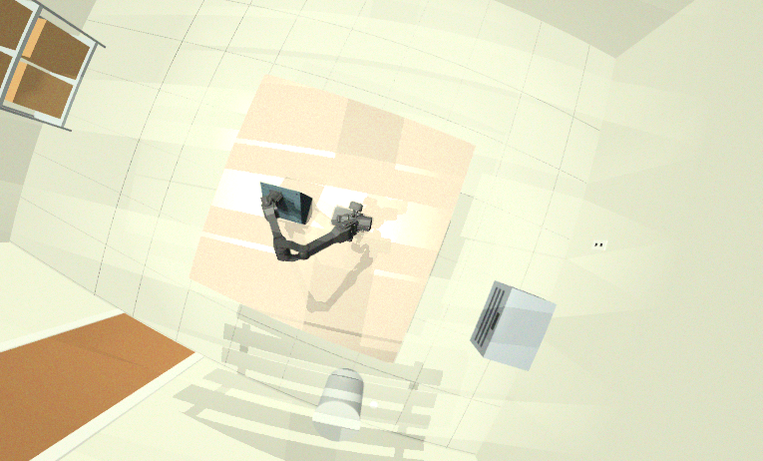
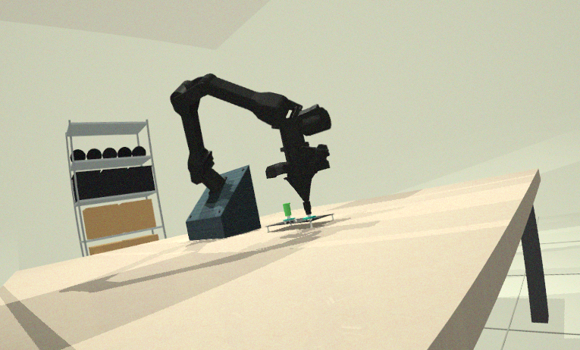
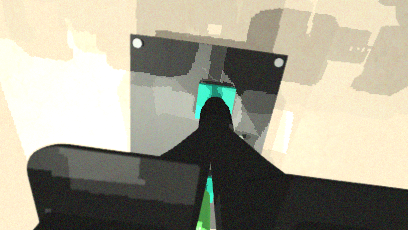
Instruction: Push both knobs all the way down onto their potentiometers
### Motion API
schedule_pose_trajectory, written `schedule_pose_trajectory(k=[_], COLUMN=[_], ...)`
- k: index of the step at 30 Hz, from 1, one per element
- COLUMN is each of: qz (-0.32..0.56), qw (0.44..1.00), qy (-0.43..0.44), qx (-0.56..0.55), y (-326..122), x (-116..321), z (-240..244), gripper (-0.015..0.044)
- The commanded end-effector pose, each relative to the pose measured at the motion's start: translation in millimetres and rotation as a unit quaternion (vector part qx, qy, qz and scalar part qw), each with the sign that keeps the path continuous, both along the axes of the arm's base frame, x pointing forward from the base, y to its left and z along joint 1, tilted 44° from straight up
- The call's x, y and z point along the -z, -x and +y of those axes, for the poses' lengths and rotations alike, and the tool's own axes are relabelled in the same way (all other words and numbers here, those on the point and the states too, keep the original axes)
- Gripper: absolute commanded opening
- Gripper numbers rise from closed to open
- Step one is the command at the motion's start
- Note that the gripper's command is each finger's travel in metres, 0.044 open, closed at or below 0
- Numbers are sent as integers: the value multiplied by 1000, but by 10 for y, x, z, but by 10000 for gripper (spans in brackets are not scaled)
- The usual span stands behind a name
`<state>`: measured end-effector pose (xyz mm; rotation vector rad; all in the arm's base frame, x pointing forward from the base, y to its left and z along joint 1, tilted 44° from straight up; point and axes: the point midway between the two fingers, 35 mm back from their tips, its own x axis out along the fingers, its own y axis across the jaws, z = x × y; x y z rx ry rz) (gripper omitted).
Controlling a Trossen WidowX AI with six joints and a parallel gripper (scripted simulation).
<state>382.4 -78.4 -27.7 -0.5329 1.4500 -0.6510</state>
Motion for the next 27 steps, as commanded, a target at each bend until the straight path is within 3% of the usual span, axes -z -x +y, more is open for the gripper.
schedule_pose_trajectory(k=[1, 27], qz=[-1, -2], qw=[1000, 1000], qy=[1, 0], qx=[11, 11], y=[-2, -6], x=[73, -145], z=[-106, 106], gripper=[0, 0])
